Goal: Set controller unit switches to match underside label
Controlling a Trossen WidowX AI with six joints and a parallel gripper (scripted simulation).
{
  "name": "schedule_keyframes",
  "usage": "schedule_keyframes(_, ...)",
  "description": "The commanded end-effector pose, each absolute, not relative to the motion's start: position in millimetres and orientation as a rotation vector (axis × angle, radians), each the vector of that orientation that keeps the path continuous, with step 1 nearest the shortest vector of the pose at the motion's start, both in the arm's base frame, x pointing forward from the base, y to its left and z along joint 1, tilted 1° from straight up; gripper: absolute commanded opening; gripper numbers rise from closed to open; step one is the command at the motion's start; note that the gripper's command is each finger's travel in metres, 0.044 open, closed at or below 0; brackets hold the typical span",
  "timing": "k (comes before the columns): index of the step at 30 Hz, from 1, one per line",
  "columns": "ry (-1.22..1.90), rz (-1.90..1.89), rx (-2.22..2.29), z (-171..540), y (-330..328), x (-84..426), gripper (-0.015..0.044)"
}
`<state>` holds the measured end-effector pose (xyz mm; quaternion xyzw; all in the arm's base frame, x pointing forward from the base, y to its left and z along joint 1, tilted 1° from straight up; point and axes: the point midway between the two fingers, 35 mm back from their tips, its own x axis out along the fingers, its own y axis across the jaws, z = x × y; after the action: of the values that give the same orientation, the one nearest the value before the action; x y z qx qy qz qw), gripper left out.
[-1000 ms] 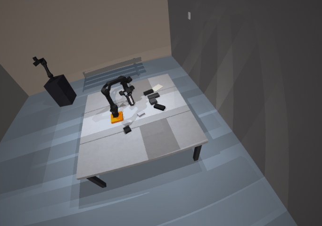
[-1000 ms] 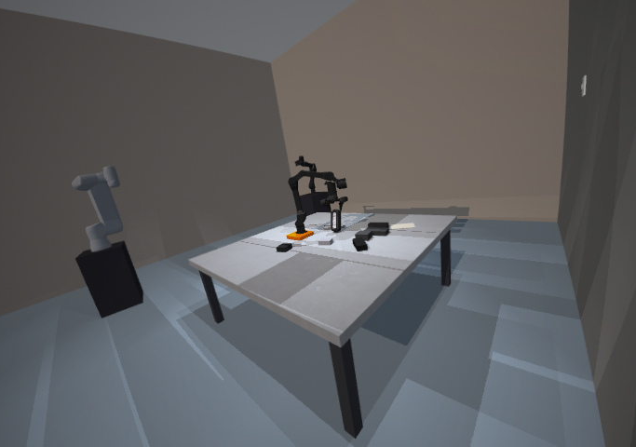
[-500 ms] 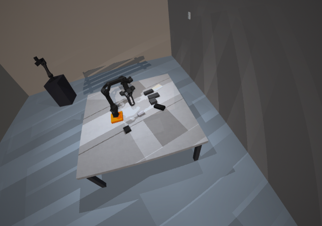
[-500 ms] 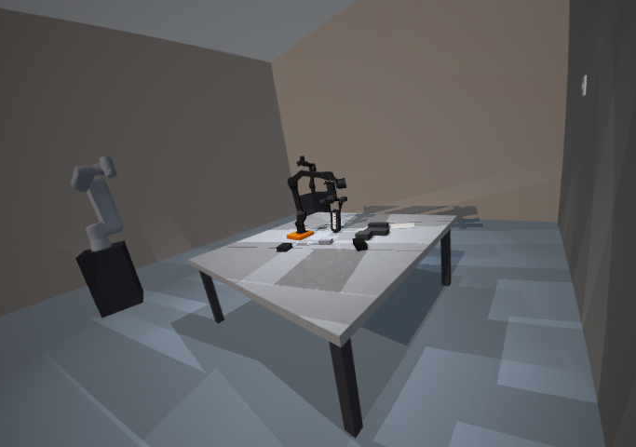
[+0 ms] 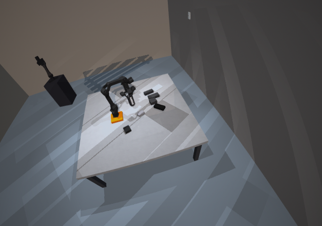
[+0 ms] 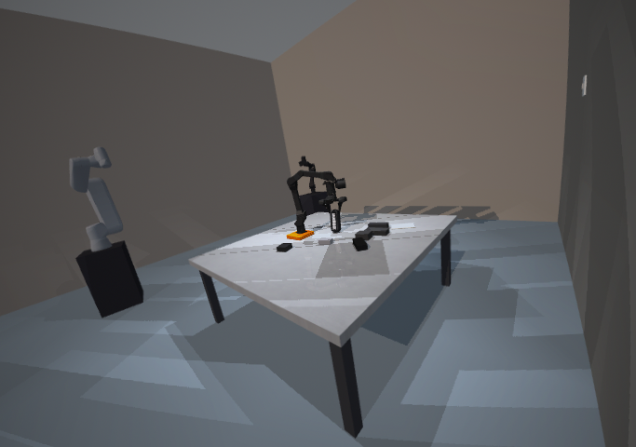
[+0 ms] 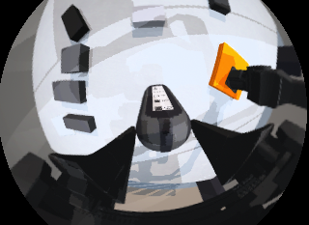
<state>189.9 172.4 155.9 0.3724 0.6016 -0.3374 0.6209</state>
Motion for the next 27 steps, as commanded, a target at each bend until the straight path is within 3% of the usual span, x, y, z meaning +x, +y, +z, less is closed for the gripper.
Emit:
schedule_keyframes(1,1.381,-0.784,0.843,153,168,191,0.0338)
schedule_keyframes(27,1.379,-0.784,0.842,152,149,201,0.0338)
